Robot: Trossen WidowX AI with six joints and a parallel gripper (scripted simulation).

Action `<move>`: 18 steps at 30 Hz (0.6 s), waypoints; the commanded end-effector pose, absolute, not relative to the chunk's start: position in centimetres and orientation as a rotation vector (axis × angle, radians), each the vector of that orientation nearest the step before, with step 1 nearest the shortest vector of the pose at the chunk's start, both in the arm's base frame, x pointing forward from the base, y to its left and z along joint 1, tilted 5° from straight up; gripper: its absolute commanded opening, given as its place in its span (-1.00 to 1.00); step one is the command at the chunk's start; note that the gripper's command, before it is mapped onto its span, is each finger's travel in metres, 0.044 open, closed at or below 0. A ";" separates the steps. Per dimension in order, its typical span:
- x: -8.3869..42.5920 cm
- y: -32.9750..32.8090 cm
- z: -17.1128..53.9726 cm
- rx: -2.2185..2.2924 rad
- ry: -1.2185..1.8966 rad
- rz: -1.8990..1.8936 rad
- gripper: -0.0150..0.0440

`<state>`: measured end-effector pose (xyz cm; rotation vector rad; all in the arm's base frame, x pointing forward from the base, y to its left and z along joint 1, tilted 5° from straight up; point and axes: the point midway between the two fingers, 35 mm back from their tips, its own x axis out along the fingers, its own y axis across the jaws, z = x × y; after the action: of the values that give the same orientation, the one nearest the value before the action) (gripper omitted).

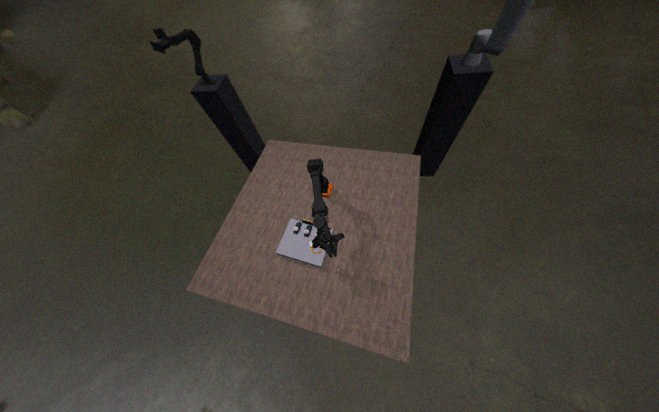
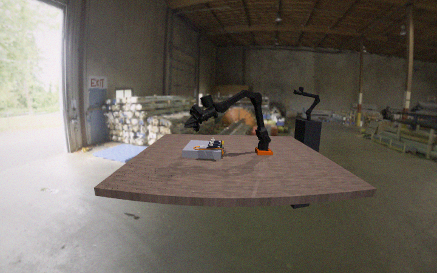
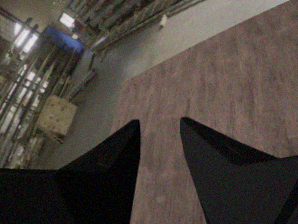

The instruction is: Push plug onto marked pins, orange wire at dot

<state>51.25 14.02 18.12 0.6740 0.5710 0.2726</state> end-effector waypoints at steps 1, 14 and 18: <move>50.5 13.2 19.5 0.641 0.530 0.270 -0.10; 47.8 10.4 23.5 0.531 0.409 0.252 -0.10; 46.9 9.6 24.6 0.497 0.373 0.244 -0.10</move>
<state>47.61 10.21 23.75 0.5227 0.4021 0.2506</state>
